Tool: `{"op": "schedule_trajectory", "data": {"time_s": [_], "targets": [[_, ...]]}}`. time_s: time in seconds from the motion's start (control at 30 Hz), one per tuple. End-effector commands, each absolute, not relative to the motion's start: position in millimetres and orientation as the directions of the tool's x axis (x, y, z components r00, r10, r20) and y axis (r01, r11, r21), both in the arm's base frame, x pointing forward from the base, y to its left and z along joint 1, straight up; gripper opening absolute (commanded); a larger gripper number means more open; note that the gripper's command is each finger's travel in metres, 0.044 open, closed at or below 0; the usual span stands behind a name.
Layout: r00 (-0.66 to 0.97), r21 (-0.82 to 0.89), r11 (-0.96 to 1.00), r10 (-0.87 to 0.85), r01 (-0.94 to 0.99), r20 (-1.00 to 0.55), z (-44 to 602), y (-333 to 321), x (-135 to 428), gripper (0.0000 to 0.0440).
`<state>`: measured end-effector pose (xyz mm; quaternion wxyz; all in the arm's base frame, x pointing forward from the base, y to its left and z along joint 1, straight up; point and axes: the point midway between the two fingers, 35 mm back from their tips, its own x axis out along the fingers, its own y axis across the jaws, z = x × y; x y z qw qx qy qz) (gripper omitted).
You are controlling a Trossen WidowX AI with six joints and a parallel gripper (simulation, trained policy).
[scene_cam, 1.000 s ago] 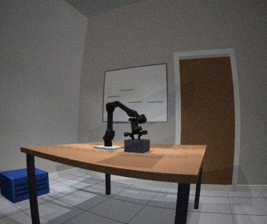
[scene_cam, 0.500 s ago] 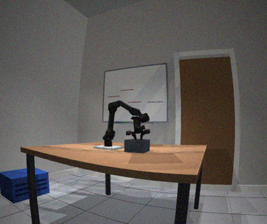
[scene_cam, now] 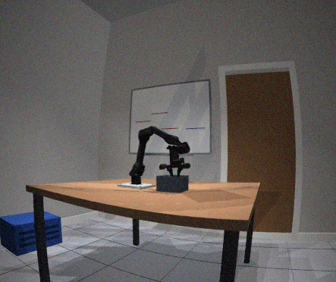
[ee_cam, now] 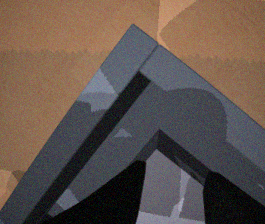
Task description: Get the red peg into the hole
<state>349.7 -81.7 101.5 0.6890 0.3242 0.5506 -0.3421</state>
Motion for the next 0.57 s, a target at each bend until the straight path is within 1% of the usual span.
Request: {"op": "schedule_trajectory", "data": {"time_s": [0.0, 0.53], "targets": [[0.135, 0.054, 0.557, -0.106, 0.829, -0.985, 98, -89, 352, 0.0124], [0.088, -0.002, 0.531, -0.143, 0.847, -0.986, 102, -131, 350, 0.0126]]}}
